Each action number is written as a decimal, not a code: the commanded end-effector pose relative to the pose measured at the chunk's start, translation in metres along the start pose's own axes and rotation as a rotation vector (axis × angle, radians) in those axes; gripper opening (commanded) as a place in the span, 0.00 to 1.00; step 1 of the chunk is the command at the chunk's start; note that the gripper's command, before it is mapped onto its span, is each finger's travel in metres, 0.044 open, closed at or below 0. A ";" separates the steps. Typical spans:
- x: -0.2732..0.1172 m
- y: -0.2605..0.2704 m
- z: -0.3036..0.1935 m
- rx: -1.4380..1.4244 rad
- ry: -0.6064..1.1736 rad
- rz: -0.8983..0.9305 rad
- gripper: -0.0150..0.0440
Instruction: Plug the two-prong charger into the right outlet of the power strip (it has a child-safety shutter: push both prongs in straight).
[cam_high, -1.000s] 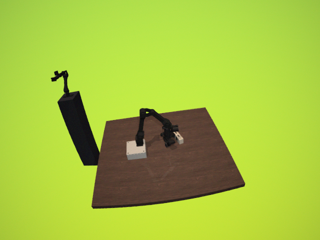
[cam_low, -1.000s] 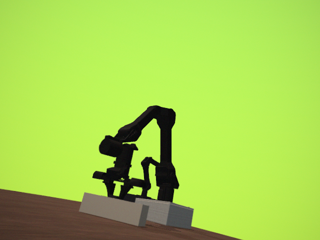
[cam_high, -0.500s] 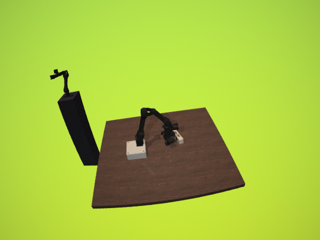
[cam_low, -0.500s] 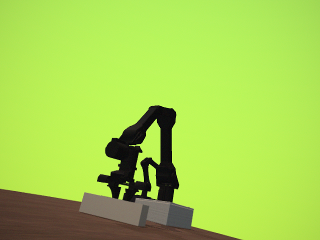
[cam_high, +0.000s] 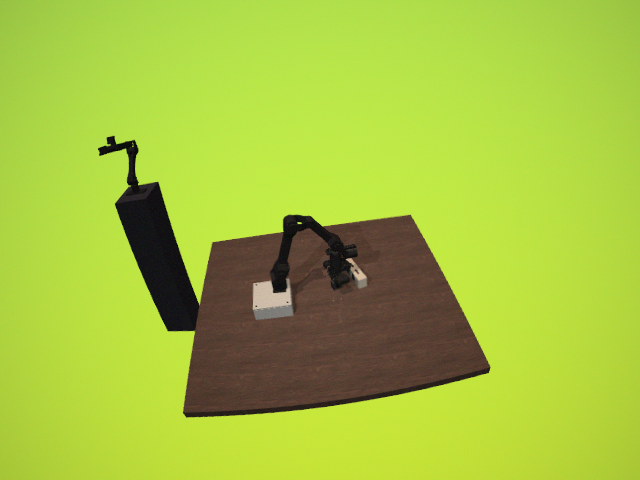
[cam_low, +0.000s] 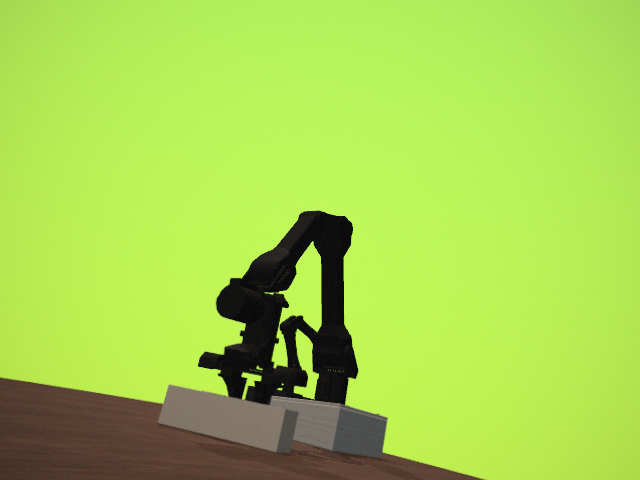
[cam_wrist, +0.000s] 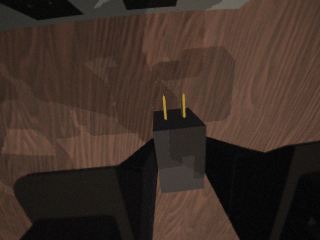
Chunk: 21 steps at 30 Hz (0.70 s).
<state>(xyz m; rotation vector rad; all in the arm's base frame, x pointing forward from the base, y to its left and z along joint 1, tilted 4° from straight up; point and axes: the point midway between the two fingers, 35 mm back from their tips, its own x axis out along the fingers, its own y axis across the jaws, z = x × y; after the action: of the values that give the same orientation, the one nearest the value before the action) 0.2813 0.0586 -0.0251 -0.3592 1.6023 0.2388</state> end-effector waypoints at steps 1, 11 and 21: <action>0.000 0.001 0.005 0.008 0.001 0.005 0.25; -0.001 0.003 0.016 0.011 0.000 0.005 0.25; -0.001 0.005 0.027 0.015 -0.001 0.005 0.25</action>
<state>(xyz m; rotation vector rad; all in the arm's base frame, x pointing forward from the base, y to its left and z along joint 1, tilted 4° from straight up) 0.3016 0.0702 -0.0254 -0.3522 1.6008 0.2328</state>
